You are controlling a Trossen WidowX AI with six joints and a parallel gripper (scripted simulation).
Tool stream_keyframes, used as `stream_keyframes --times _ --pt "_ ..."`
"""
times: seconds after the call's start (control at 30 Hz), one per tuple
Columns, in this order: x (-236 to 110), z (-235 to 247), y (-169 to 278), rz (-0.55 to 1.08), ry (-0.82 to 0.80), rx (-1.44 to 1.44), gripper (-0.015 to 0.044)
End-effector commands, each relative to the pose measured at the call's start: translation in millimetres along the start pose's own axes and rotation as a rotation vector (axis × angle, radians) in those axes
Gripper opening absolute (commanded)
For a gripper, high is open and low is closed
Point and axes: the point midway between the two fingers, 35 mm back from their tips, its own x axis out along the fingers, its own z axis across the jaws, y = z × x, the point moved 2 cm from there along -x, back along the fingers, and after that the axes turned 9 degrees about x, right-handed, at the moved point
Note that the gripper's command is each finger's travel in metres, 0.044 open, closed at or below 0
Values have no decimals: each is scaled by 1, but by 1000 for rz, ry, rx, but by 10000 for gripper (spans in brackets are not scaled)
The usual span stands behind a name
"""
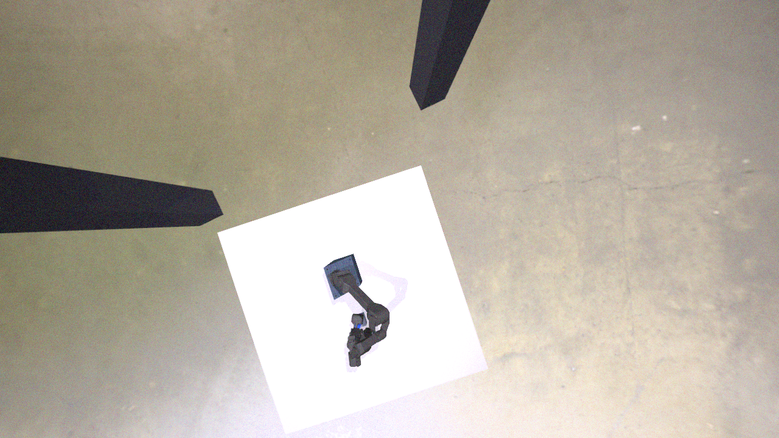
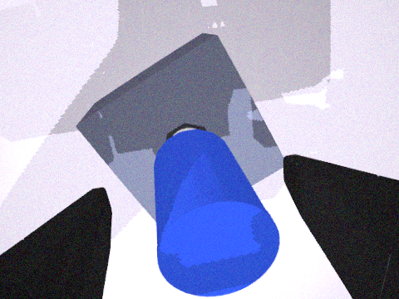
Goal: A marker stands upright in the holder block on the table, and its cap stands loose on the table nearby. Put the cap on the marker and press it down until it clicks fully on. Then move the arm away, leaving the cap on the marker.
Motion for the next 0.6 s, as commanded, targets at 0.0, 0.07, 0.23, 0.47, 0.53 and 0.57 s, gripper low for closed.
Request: stream_keyframes --times 0.0,0.07,0.23,0.47,0.53,0.57 --pt "0 0 0 0 0 0 420" --pt "0 0 0 0 0 0 440" --pt "-47 -3 0 4 3 0 440" --pt "-75 -1 1 4 2 0 440" --pt "-75 -1 1 3 2 16 414" --pt "-75 -1 1 3 2 63 387"
